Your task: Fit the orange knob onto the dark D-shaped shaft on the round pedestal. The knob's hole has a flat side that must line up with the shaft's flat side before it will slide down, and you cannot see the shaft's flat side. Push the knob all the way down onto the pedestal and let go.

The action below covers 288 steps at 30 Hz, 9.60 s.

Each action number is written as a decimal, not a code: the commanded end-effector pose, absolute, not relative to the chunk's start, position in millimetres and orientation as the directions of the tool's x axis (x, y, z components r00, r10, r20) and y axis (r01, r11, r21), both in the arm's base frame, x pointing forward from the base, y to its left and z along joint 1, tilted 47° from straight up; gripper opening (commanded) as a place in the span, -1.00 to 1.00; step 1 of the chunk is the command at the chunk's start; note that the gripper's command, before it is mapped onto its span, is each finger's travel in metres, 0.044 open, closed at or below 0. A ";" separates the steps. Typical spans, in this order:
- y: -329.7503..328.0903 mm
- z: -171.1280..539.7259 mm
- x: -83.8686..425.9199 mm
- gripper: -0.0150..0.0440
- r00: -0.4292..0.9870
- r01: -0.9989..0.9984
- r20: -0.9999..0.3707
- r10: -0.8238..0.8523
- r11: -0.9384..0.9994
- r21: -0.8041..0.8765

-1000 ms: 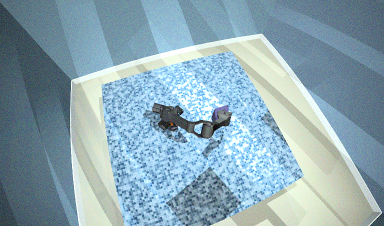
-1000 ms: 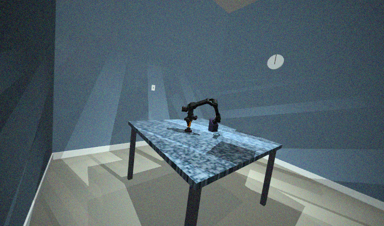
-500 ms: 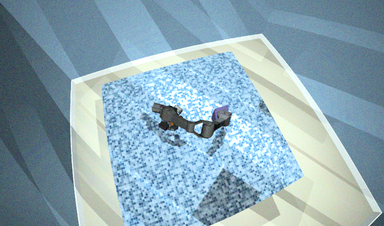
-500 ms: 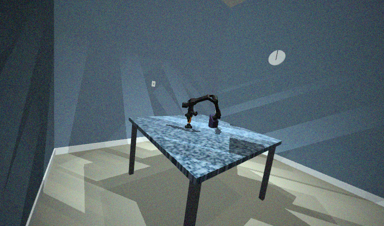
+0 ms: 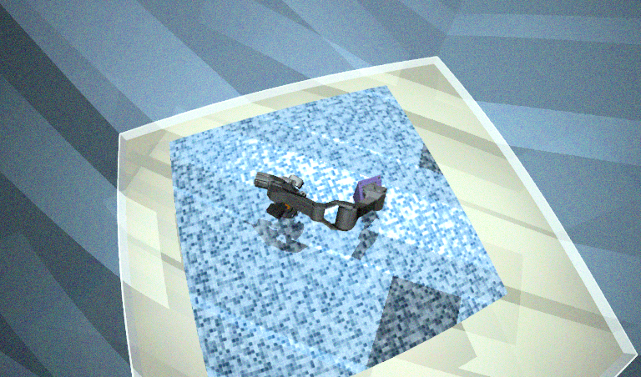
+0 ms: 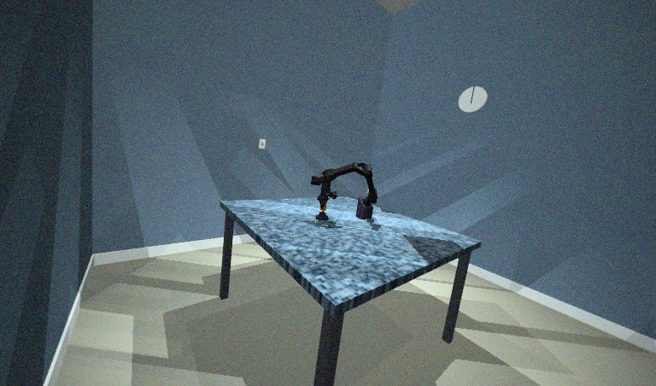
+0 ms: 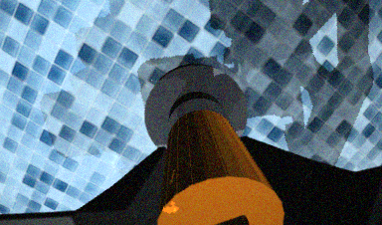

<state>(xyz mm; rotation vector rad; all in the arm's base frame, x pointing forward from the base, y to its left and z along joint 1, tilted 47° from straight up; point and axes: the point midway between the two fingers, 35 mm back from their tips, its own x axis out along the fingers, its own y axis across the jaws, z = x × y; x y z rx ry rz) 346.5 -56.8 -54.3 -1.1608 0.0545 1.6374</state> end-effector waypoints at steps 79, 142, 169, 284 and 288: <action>-59.8 -53.1 348.1 -0.49 0.055 0.228 -0.695 0.717 0.668 0.708; -55.6 -54.6 347.6 -0.49 0.055 0.425 -0.695 0.717 0.612 0.666; -59.7 -51.1 347.4 -0.49 0.055 0.501 -0.695 0.717 0.582 0.640; -49.2 -60.5 347.2 -0.49 0.055 0.874 -0.694 0.718 0.302 0.382; -46.7 -62.9 347.4 -0.49 0.055 0.874 -0.694 0.718 0.302 0.382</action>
